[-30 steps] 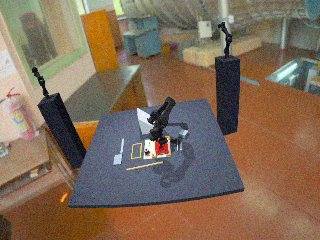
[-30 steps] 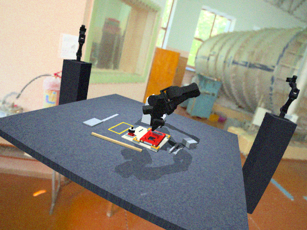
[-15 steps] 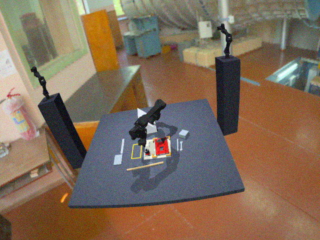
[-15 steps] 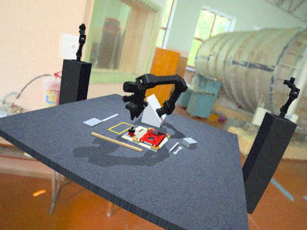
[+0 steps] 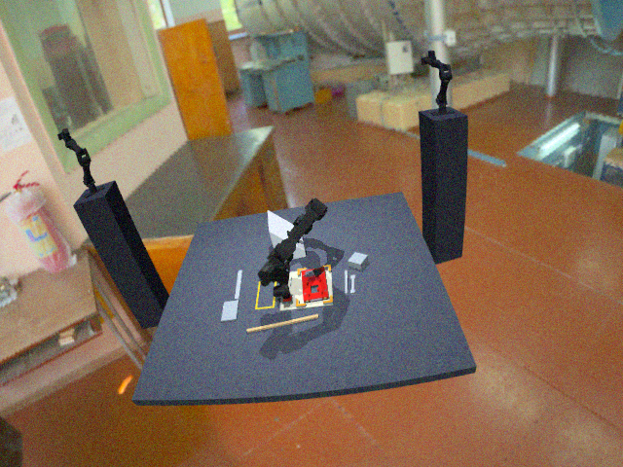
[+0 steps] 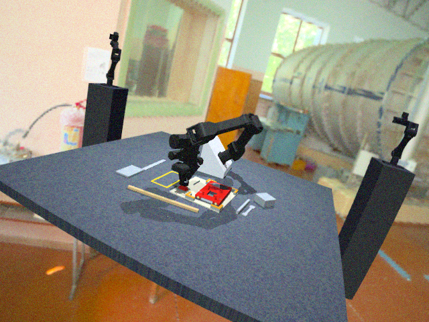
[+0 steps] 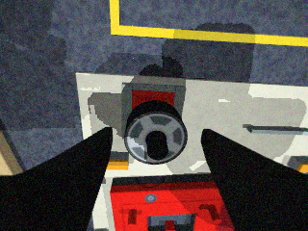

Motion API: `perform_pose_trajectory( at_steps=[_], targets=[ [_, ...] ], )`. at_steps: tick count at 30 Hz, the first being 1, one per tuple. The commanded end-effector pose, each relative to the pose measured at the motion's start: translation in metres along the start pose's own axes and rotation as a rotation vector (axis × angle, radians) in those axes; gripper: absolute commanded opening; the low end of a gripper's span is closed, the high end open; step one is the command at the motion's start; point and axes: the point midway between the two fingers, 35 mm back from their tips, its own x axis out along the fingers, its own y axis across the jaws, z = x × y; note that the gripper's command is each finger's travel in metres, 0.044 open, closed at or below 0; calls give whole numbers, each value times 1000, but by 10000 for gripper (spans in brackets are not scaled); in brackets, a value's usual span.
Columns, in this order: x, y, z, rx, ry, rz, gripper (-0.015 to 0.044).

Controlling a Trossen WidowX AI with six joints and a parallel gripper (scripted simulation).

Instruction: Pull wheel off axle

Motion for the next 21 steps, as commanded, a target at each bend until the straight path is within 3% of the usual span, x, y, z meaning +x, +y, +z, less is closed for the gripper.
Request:
perform_pose_trajectory(
  at_steps=[1, 5, 13, 18, 21],
  targets=[
    [4, 1, 1, 8, 5, 10, 300],
    [2, 0, 0, 0, 0, 0, 195],
    [2, 0, 0, 0, 0, 0, 142],
    [1, 0, 0, 0, 0, 0, 10],
    [0, 0, 0, 1, 0, 0, 0]
  ],
)
